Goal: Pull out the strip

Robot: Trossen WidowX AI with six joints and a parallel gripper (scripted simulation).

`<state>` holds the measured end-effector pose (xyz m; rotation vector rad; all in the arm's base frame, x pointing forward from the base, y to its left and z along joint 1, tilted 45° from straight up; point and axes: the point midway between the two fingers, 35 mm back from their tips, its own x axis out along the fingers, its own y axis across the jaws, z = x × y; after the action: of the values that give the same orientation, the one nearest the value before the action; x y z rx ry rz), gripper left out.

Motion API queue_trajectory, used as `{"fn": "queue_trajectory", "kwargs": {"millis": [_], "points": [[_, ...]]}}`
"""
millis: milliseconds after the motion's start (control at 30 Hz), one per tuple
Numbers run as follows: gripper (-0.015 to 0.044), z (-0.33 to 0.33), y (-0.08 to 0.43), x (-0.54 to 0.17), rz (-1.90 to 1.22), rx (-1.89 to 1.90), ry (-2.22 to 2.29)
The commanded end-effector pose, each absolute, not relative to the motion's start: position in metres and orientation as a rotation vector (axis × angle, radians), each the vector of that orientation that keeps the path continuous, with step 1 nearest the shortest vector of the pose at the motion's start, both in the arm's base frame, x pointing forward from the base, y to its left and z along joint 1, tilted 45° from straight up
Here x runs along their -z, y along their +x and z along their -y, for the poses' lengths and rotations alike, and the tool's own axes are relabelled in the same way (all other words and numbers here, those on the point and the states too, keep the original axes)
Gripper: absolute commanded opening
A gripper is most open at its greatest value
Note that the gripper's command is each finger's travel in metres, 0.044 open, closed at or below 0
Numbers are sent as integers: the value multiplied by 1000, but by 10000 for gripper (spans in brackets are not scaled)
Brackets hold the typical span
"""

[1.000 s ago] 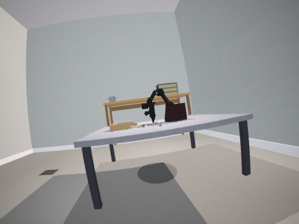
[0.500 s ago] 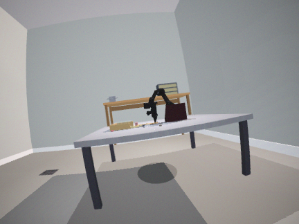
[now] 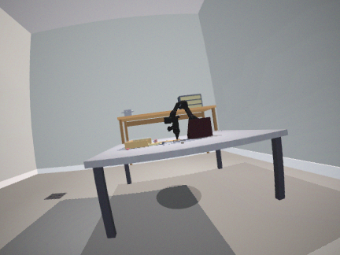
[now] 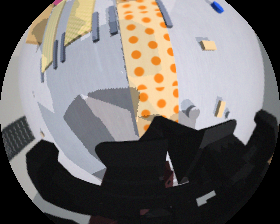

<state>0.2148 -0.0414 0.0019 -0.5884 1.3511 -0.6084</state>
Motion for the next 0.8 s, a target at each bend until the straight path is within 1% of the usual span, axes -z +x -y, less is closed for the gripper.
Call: {"fn": "queue_trajectory", "kwargs": {"millis": [0, 567, 600, 767], "points": [[0, 45, 205, 2, -1379, 613, -591], [0, 45, 205, 2, -1379, 613, -591], [0, 40, 215, -3, -1353, 608, -589], [0, 13, 212, -30, -1378, 611, -589]]}}
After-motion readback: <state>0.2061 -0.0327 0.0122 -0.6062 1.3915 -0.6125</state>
